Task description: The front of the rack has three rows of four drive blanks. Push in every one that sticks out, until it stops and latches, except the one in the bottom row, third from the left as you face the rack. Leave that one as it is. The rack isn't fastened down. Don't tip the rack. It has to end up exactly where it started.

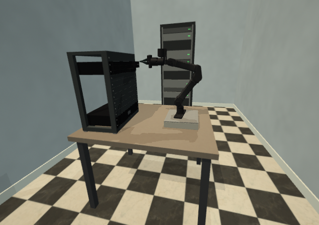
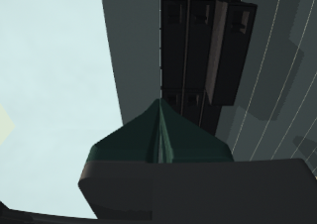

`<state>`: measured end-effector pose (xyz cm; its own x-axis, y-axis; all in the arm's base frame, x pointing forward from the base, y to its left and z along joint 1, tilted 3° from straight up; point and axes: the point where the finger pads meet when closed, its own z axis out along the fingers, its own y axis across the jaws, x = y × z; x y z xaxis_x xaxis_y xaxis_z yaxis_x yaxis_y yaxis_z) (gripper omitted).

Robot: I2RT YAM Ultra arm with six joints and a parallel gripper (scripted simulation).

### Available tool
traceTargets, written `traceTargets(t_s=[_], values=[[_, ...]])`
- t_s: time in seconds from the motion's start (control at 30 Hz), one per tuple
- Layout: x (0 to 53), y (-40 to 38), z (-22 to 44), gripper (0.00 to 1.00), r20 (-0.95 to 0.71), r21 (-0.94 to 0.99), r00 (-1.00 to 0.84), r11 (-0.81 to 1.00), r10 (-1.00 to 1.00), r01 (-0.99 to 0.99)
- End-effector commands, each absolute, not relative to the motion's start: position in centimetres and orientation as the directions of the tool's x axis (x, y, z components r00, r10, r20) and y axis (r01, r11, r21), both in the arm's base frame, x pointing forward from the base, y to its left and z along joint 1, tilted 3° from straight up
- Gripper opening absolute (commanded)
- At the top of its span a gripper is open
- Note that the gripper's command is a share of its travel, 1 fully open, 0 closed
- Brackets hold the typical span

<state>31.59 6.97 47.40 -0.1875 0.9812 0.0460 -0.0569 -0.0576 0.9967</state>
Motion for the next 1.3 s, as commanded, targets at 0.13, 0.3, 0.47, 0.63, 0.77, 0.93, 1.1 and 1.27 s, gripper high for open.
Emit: traceTargets(t_s=[0.13,0.3,0.47,0.63,0.77,0.93,1.1,1.27], values=[[32.2,7.2,44.5,0.0,0.025,0.999,-0.176,-0.02,0.984,0.029],[30.9,6.3,46.4,0.0,0.029,0.999,-0.173,-0.033,0.985,-0.023],[31.3,5.6,45.9,0.0,0.029,0.999,-0.173,-0.035,0.985,-0.032],[31.4,4.8,45.6,0.0,0.028,0.999,-0.173,-0.034,0.985,-0.032],[31.6,3.4,45.0,0.0,0.029,0.999,-0.173,-0.035,0.984,-0.032],[32.7,1.2,43.4,0.0,0.043,0.999,-0.172,-0.045,0.984,-0.007],[33.4,-1.3,42.1,0.0,0.05,0.999,-0.172,-0.05,0.984,0.005],[33.4,-2.6,41.8,0.0,0.049,0.999,-0.172,-0.05,0.984,-0.001]])
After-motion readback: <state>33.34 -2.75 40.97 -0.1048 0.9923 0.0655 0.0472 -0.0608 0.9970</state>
